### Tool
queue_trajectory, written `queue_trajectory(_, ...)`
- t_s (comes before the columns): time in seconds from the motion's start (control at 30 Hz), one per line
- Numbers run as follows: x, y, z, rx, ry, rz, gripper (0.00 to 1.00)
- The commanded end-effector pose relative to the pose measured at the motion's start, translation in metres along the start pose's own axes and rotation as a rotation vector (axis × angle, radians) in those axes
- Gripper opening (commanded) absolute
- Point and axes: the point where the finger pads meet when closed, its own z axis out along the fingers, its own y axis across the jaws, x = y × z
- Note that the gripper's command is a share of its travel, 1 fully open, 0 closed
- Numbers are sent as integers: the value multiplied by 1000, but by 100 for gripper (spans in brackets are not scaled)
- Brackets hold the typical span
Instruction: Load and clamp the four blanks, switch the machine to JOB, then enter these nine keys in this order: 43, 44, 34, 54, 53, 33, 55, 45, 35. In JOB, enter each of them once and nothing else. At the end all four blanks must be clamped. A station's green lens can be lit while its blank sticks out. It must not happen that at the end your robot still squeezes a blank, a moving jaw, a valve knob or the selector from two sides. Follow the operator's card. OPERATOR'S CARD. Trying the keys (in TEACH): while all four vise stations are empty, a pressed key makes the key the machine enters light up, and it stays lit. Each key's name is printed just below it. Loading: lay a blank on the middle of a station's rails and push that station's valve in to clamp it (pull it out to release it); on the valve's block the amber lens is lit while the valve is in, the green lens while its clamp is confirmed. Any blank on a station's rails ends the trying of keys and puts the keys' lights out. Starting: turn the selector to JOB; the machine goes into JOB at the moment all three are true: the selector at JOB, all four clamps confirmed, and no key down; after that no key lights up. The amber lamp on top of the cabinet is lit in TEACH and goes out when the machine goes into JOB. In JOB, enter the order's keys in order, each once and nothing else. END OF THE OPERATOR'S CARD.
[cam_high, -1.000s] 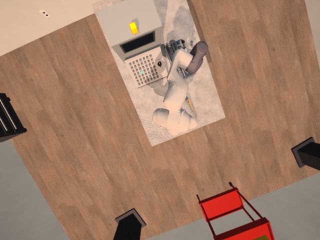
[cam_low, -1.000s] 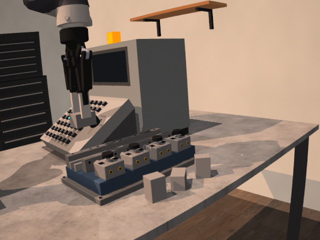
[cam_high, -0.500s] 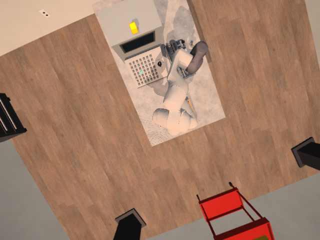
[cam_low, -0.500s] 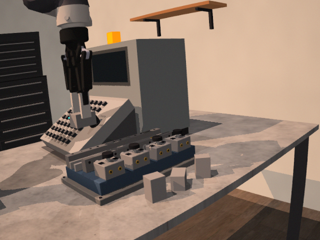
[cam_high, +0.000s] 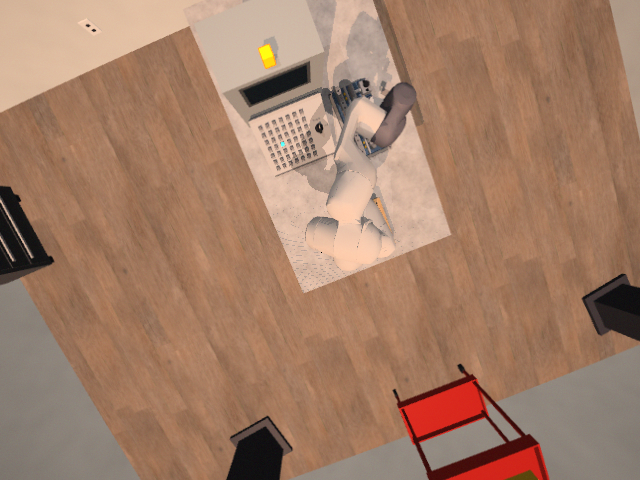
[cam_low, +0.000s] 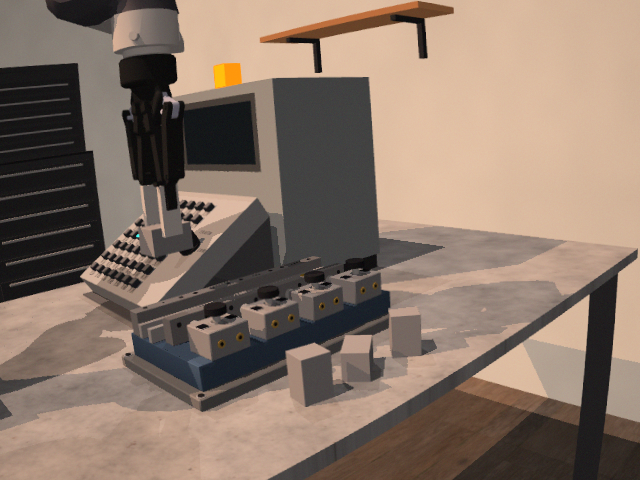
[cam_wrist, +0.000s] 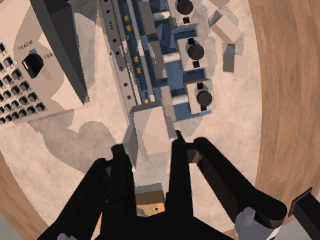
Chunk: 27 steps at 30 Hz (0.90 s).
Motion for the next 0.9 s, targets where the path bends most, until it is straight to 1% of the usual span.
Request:
queue_trajectory(0.0,0,0,0,-1,2,-6,0)
queue_trajectory(0.43,0,0,5,1,4,-11,0)
queue_trajectory(0.87,1,0,22,1,4,-11,0)
